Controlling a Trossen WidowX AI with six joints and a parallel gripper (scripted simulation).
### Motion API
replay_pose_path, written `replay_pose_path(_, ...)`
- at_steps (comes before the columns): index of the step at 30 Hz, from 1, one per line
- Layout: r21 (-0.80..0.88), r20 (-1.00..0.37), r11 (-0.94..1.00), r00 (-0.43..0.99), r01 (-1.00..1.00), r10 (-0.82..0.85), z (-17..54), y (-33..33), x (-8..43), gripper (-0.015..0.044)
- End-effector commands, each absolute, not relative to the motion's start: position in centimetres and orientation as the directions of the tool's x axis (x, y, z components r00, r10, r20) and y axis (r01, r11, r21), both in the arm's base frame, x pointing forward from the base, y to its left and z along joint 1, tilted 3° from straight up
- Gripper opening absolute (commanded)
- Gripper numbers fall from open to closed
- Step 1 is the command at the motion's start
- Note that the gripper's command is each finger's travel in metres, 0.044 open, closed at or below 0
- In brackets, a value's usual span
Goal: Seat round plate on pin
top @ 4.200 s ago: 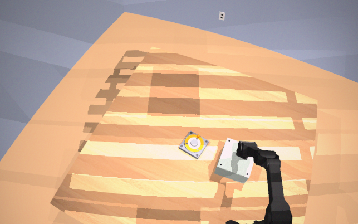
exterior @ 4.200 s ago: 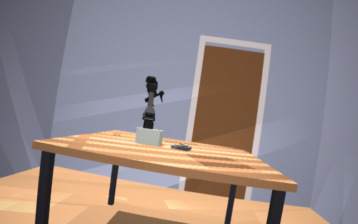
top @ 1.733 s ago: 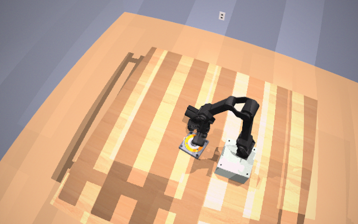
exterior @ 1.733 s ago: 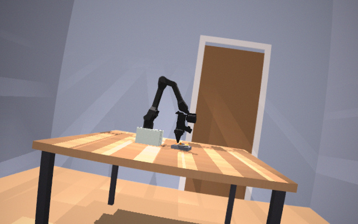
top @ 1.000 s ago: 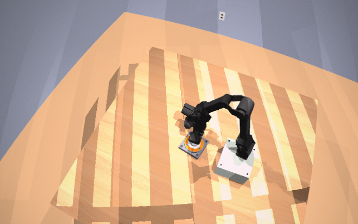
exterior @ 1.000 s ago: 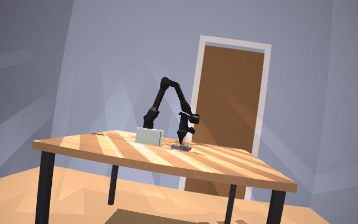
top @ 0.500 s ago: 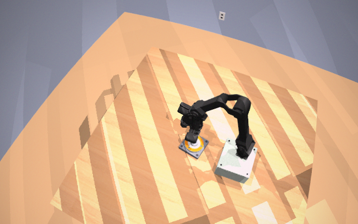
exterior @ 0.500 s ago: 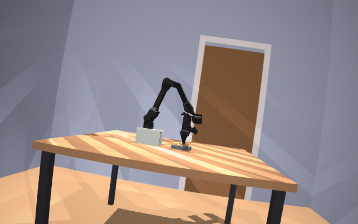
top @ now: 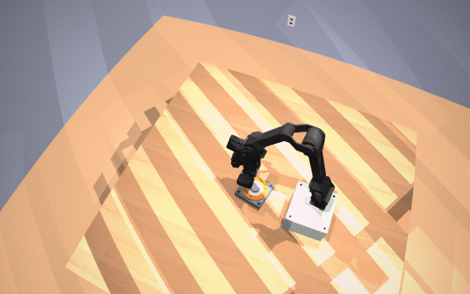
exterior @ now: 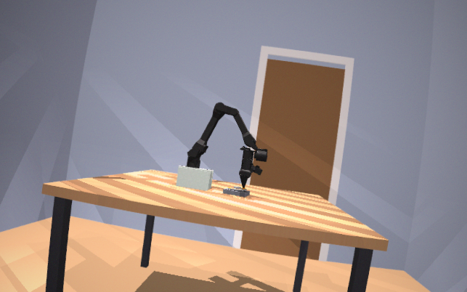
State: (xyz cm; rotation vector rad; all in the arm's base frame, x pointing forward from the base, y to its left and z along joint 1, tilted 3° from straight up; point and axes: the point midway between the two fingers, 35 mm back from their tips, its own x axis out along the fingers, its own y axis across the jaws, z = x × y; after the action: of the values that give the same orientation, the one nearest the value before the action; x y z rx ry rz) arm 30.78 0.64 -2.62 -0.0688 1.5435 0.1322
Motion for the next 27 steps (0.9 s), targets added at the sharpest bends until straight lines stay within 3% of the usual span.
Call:
replay_pose_path(1,0.044,-0.999,0.991,0.019,-0.127,0.046,-2.6,1.2,31.0,0.0000)
replay_pose_path(27,0.045,-0.999,0.991,0.020,-0.127,0.048,-0.8,2.7,31.9,0.0000)
